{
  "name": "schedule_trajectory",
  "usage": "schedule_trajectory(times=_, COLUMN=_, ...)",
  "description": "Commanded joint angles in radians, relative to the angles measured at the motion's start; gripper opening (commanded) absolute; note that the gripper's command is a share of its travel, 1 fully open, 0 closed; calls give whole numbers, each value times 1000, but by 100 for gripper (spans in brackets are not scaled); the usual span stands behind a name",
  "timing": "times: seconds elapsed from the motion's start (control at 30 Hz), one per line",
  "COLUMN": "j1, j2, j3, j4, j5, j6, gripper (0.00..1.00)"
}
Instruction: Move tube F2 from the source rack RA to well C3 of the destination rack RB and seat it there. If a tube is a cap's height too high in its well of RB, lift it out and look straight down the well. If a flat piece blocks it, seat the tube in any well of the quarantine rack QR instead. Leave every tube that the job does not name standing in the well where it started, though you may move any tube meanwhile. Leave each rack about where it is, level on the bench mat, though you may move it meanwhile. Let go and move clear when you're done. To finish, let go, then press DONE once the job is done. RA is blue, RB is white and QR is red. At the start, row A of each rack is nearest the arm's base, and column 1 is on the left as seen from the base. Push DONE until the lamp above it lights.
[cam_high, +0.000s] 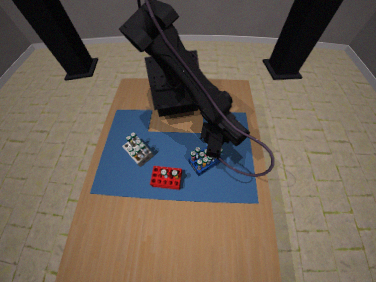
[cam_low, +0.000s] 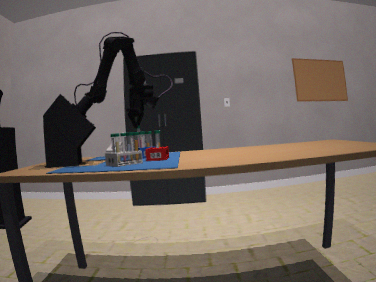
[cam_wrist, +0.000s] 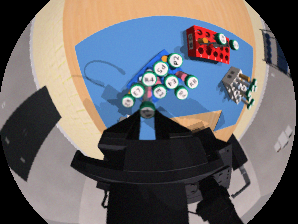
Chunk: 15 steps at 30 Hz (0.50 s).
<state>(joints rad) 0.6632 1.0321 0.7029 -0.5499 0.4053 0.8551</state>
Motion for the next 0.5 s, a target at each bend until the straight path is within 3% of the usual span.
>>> schedule_trajectory(times=0.0, j1=20, j2=-36, j3=30, j4=-39, j5=21, j6=14, gripper=0)
schedule_trajectory(times=0.47, j1=48, j2=-72, j3=47, j4=-102, j5=38, j6=38, gripper=0)
